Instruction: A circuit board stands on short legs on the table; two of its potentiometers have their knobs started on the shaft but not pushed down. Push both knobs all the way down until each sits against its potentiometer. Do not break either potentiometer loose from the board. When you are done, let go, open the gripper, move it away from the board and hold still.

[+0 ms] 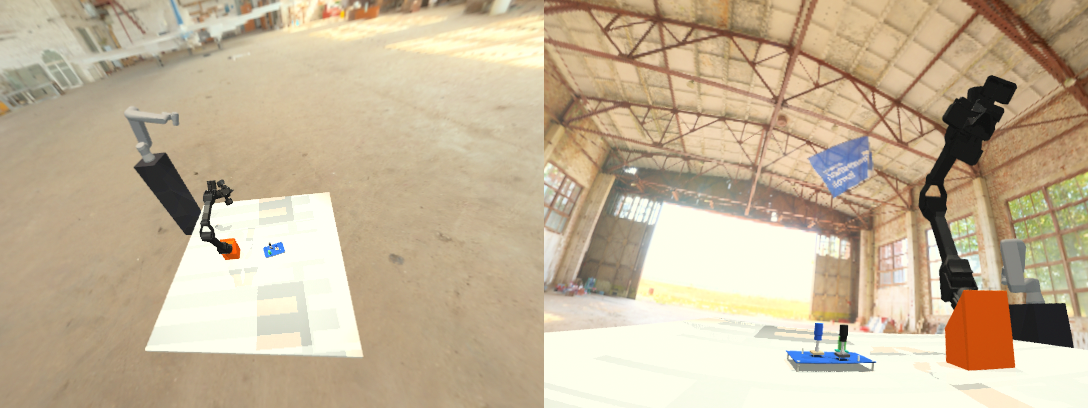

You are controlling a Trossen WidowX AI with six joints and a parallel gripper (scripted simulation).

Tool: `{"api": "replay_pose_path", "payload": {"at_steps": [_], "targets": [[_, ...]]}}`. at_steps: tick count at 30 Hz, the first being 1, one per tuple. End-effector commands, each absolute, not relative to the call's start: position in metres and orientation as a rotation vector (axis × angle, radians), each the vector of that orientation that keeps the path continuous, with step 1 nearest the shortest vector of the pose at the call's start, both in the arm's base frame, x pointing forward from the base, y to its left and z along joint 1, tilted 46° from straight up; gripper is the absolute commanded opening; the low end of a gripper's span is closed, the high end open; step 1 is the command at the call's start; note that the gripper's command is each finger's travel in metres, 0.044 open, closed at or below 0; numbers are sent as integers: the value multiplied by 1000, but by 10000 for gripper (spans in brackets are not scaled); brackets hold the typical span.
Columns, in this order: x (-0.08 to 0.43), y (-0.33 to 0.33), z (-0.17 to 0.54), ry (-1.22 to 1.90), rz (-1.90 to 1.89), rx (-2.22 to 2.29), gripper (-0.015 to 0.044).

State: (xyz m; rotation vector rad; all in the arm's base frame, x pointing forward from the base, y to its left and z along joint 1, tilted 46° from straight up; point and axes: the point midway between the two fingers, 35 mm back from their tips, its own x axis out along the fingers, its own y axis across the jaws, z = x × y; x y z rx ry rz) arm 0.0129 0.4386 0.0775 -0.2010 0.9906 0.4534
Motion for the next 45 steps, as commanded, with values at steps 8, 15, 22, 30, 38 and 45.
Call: {"api": "replay_pose_path", "payload": {"at_steps": [8,15,22,30,38,45], "targets": [[99,406,61,1002,106,-25,0],[150,376,52,989,-116,92,0],[194,340,44,959,-334,206,0],[236,293,36,900,-583,332,0],[269,241,30,818,-825,449,0],[290,193,26,729,-1032,543,0]]}}
